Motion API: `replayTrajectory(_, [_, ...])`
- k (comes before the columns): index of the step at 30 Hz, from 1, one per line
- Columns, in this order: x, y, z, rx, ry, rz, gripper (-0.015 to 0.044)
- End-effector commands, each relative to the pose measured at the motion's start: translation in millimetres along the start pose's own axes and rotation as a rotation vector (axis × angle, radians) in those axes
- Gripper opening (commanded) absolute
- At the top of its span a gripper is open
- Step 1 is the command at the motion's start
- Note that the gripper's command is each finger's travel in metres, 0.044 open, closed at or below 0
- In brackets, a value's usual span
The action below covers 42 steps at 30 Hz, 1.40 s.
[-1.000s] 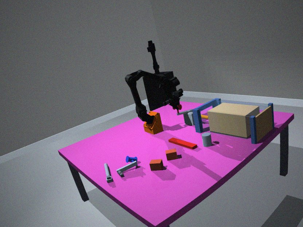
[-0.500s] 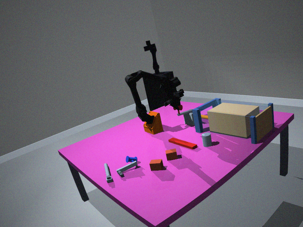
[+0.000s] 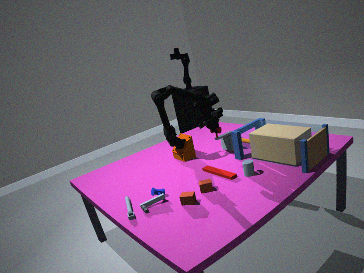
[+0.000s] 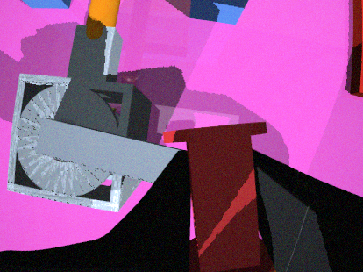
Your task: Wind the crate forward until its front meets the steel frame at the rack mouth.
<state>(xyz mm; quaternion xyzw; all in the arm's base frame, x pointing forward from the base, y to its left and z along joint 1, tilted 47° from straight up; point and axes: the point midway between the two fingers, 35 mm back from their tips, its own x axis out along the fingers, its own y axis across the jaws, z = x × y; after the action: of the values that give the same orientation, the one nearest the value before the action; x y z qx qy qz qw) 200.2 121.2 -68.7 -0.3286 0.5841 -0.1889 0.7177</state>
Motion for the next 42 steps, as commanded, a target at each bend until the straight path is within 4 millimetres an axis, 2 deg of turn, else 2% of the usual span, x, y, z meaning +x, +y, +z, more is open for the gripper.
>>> replayTrajectory(1, [5.3,-2.2,8.0,0.013,-0.007,-0.008,0.0])
replayTrajectory(42, [26.1,-0.1,54.0,0.015,-0.009,-0.009,0.0])
